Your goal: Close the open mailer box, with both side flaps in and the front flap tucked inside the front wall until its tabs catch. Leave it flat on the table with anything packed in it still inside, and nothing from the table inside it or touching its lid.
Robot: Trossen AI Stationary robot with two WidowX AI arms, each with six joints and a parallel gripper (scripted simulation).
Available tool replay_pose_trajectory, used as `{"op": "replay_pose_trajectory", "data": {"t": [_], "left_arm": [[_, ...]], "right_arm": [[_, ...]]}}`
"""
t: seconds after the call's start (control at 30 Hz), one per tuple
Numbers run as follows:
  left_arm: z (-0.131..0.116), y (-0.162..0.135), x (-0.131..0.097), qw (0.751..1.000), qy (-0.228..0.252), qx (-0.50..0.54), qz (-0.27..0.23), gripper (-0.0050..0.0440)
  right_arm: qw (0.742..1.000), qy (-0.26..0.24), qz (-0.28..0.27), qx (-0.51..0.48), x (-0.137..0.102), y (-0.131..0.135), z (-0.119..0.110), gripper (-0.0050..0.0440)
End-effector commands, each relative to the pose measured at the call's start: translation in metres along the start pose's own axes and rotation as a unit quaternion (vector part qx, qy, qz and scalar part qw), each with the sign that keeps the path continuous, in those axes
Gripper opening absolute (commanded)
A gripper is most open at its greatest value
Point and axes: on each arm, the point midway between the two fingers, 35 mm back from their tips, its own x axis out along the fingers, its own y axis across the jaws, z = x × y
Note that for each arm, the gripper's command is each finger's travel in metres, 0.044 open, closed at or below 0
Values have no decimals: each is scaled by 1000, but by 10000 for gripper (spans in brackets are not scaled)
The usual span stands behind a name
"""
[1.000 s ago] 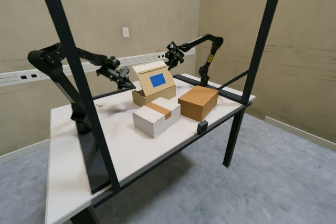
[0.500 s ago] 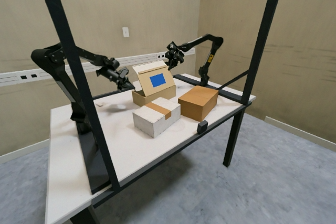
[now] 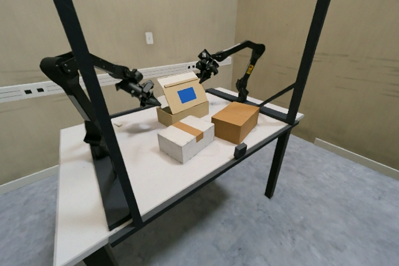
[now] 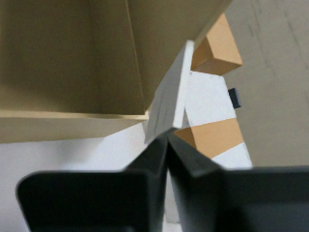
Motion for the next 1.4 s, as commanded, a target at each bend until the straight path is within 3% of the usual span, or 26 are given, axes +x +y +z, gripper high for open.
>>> {"op": "replay_pose_trajectory", "data": {"t": [0.0,1.37], "left_arm": [[14,-2,-3,1000,-13,17,2,-50],[33,12,6,1000,-13,18,3,-50]], "right_arm": [[1000,-8,2,-13,-2,5,7,-50],[1000,-8,2,-13,-2,5,7,-50]]}}
